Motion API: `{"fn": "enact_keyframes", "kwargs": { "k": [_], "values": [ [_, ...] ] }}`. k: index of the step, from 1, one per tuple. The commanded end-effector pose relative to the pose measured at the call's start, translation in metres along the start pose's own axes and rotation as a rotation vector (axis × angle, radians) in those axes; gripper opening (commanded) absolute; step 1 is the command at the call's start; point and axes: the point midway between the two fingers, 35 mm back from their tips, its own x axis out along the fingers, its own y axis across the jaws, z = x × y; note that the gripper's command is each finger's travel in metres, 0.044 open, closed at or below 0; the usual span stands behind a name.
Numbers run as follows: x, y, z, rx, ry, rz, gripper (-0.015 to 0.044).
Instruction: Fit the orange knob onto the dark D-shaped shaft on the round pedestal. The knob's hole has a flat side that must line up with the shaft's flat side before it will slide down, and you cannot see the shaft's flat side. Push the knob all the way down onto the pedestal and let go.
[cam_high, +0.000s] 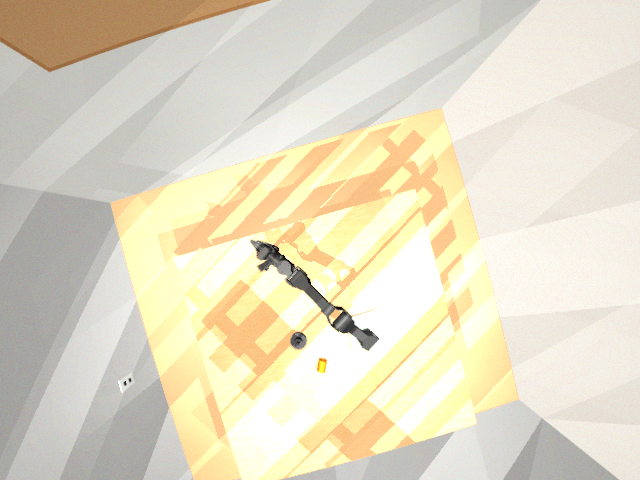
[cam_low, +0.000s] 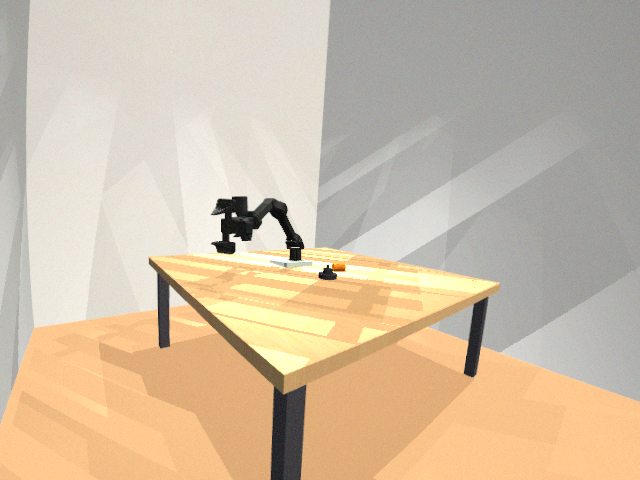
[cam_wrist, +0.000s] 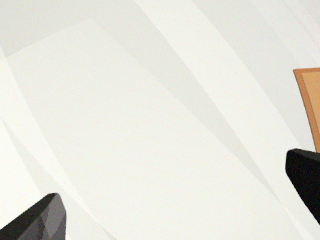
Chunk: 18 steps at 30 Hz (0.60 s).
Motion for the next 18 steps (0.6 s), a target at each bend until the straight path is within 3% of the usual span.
{"fn": "enact_keyframes", "kwargs": {
  "k": [1, 9, 18],
  "values": [
    [-0.014, 0.009, 0.072, 0.061, -0.106, 0.117, 0.0440],
    [-0.076, 0.032, 0.214, 0.139, -0.311, 0.383, 0.0440],
    [-0.197, 0.065, 0.337, 0.153, -0.477, 0.726, 0.0440]
  ]
}}
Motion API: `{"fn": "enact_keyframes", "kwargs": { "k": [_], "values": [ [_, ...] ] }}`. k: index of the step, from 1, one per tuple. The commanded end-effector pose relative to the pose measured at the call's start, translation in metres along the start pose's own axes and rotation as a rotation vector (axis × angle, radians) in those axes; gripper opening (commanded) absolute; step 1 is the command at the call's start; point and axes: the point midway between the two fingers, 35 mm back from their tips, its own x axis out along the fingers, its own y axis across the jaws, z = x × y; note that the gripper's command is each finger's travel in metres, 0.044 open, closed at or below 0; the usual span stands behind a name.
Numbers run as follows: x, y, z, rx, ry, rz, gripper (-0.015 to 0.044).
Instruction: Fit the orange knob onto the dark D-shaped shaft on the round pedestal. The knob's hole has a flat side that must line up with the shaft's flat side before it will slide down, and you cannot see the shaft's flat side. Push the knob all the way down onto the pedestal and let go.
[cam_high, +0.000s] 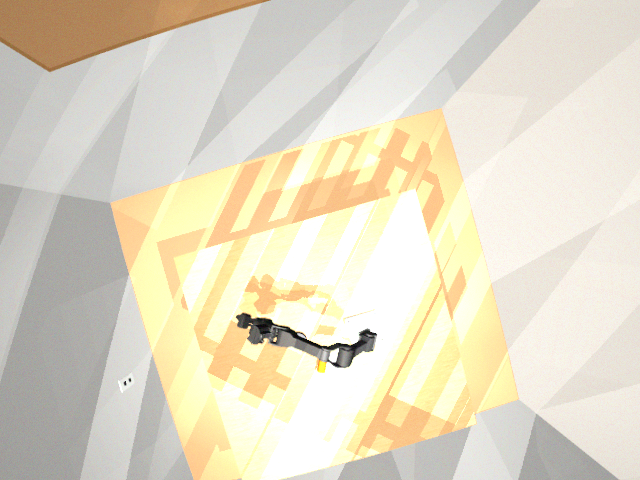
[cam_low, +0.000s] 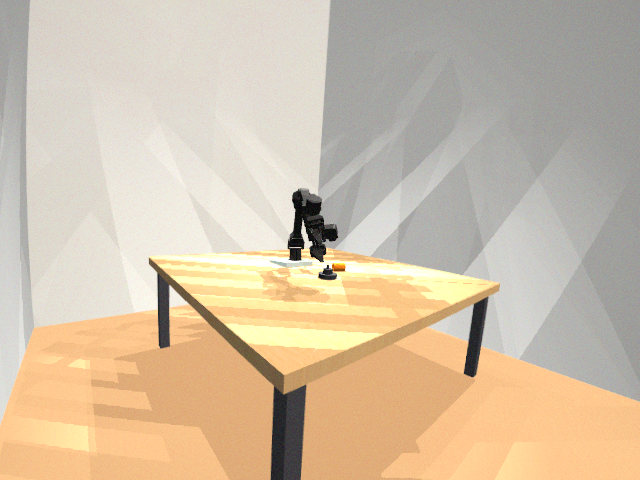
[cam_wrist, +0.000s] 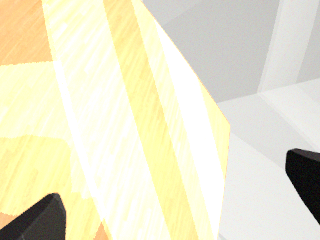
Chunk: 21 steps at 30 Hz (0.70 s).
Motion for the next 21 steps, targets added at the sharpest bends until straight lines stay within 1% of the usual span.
{"fn": "enact_keyframes", "kwargs": {
  "k": [1, 6, 12, 17, 21],
  "values": [
    [-0.017, 0.049, 0.054, 0.012, -0.037, 0.158, 0.0440],
    [-0.055, 0.117, 0.114, 0.000, -0.063, 0.367, 0.0440],
    [-0.121, 0.201, 0.161, -0.051, -0.039, 0.618, 0.0440],
    [-0.190, 0.268, 0.174, -0.129, 0.034, 0.814, 0.0440],
    [-0.251, 0.313, 0.166, -0.217, 0.128, 0.947, 0.0440]
  ]
}}
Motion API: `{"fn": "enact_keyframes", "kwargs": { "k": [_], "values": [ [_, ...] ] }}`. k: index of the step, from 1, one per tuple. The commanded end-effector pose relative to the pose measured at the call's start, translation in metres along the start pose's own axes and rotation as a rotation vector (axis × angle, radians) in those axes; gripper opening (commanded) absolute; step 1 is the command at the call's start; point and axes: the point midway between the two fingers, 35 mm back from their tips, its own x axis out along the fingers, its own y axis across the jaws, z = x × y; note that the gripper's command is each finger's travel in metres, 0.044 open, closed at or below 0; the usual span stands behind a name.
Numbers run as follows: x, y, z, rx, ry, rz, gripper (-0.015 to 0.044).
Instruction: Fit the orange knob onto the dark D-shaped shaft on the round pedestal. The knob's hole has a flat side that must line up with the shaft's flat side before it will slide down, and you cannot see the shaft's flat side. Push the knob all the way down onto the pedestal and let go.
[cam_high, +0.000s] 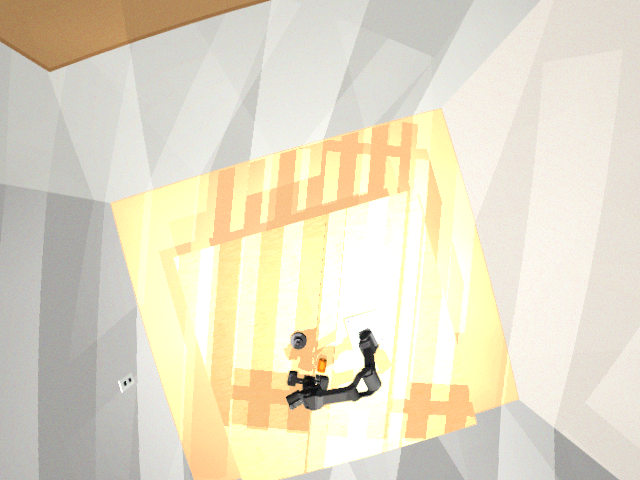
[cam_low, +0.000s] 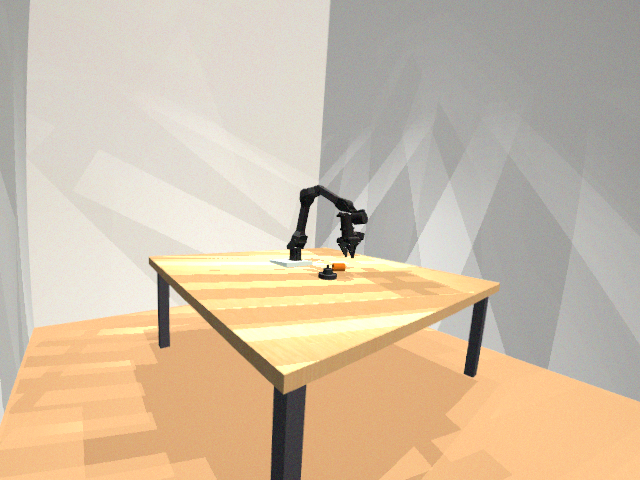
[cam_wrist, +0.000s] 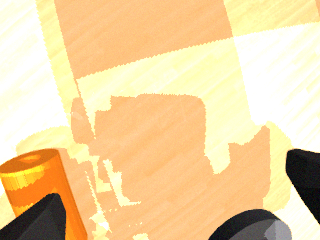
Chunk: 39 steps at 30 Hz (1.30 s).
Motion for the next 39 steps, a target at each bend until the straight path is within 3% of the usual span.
{"fn": "enact_keyframes", "kwargs": {
  "k": [1, 39],
  "values": [
    [-0.005, 0.064, -0.006, -0.033, 0.107, 0.114, 0.0440],
    [0.055, 0.076, -0.014, -0.036, 0.116, 0.123, 0.0440]
  ]
}}
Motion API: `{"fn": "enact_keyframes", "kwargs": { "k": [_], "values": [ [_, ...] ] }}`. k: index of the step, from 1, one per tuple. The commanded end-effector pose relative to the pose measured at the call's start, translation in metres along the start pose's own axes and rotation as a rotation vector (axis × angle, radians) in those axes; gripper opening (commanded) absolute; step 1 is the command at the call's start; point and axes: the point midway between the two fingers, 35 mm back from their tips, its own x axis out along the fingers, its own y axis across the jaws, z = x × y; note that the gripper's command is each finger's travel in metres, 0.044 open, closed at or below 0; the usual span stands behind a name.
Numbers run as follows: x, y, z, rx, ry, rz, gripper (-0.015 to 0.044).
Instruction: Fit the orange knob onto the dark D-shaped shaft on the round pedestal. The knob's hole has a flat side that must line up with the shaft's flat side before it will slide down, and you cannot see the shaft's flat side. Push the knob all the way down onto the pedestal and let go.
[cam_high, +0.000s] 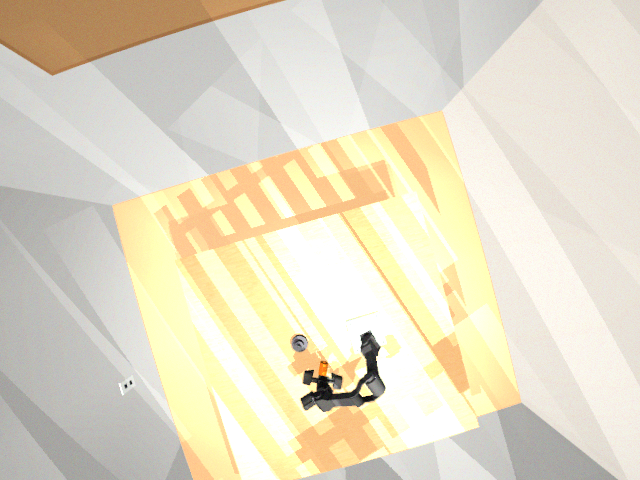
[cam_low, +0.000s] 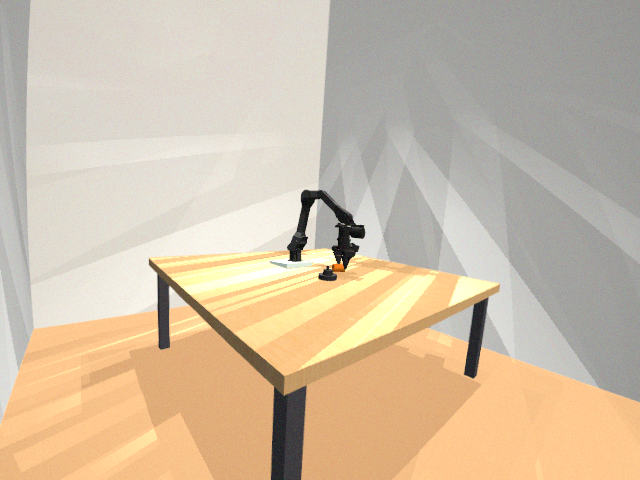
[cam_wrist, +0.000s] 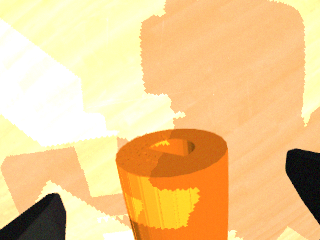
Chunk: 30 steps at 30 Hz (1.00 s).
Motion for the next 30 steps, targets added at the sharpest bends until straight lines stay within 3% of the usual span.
{"fn": "enact_keyframes", "kwargs": {
  "k": [1, 7, 15, 23, 30],
  "values": [
    [0.0078, 0.0007, -0.0017, 0.004, 0.006, 0.000, 0.0440],
    [0.0149, 0.0012, -0.0021, 0.004, 0.006, 0.000, 0.0440],
    [0.0149, 0.0012, -0.0021, 0.004, 0.006, 0.000, 0.0240],
    [0.0149, 0.0012, -0.0021, 0.004, 0.006, 0.000, 0.0240],
    [0.0149, 0.0012, -0.0021, 0.004, 0.006, 0.000, 0.0193]
  ]
}}
